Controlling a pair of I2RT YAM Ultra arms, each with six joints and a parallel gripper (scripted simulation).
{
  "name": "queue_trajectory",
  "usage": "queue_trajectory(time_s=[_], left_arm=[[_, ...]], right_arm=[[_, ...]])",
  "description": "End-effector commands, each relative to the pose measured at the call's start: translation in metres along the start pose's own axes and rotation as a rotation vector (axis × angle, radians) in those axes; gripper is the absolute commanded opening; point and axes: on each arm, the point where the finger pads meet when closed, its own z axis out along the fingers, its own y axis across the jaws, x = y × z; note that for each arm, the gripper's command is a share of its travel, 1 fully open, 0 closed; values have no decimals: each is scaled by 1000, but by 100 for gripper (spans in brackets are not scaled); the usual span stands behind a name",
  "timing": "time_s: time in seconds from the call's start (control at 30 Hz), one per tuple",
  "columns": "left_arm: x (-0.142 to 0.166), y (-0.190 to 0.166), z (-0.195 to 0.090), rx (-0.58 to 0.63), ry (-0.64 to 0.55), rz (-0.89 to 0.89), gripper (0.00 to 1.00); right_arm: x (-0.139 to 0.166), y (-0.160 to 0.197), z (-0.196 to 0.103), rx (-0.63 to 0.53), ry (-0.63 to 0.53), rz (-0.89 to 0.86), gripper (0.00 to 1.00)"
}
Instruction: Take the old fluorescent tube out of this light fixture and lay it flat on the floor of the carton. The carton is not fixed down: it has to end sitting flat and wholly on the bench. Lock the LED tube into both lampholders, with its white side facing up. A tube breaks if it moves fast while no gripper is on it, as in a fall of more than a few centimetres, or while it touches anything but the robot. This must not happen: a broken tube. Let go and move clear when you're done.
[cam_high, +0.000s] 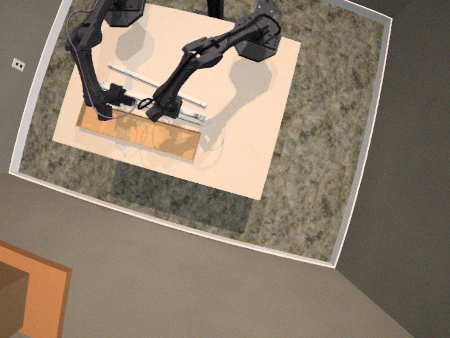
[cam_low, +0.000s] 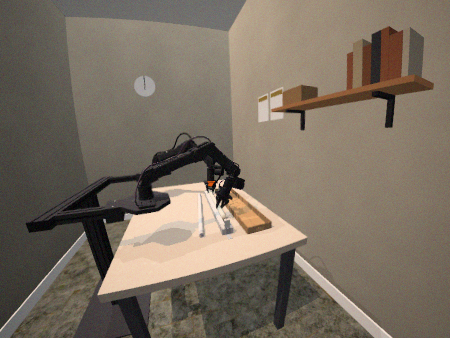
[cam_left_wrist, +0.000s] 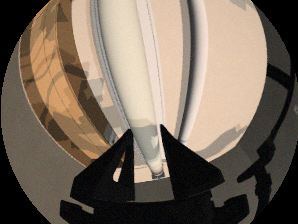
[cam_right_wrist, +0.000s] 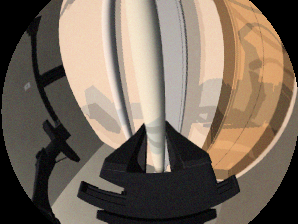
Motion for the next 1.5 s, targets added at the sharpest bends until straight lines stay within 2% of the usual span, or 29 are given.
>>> queue_trajectory(time_s=[0.0, 0.17, 0.5, 0.53, 1.1, 1.13, 1.27, 1.33, 1.37, 1.47], left_arm=[[0, 25, -14, -69, -30, -29, 49], [-13, 15, -13, -54, -37, 0, 49], [-9, 18, -14, -54, -37, -10, 49], [-9, 18, -14, -54, -37, -10, 49], [-9, 18, -14, -54, -37, -10, 49], [-11, 17, -37, -60, -41, -9, 49], [-14, 13, -49, -55, -38, 0, 49], [-16, 11, -57, -57, -40, 6, 49], [-15, 9, -59, -51, -36, 6, 49], [-14, 16, -62, -68, -47, 1, 49]], right_arm=[[-5, -24, -31, 114, -48, 3, 11], [-5, -24, -31, 114, -48, 3, 11], [-5, -24, -31, 114, -48, 3, 11], [-5, -24, -31, 114, -48, 3, 49], [-5, -20, -30, 99, -45, 4, 49], [0, -11, -37, 63, -38, 1, 49], [-6, -5, -50, 47, -29, -12, 49], [0, -4, -38, 2, -22, 0, 49], [0, -8, -59, 50, -34, 0, 49], [-8, -13, -66, 84, -37, -15, 49]])
